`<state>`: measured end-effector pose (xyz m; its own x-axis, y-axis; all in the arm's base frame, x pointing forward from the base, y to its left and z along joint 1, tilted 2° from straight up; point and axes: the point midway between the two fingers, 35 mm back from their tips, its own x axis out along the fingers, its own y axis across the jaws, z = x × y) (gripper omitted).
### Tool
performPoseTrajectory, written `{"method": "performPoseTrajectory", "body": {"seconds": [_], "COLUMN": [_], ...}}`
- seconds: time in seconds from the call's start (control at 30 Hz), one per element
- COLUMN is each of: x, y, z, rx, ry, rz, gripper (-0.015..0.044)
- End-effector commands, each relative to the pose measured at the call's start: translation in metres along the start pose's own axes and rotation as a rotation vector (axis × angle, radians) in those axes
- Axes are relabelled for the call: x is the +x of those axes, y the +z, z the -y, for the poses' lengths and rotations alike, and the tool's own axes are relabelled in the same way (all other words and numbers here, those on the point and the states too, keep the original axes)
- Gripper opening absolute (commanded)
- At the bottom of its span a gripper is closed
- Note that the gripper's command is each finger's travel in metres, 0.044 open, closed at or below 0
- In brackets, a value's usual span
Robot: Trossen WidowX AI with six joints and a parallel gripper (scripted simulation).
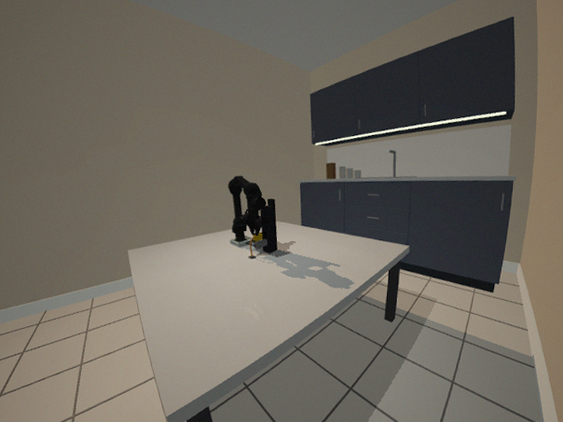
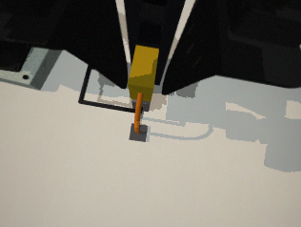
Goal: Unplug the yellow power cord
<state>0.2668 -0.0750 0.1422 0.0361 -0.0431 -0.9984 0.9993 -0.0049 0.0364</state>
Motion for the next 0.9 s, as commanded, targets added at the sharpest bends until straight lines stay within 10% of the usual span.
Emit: {"method": "performPoseTrajectory", "body": {"seconds": [0.0,0.67,0.87], "x": [0.000,0.012,0.009], "y": [-0.006,-0.013,-0.014], "z": [0.003,0.003,0.003], "rx": [0.003,0.003,-0.002], "ry": [-0.002,-0.002,0.001], "rz": [0.004,0.004,-0.001], "gripper": [0.0160,0.0160,0.0042]}}
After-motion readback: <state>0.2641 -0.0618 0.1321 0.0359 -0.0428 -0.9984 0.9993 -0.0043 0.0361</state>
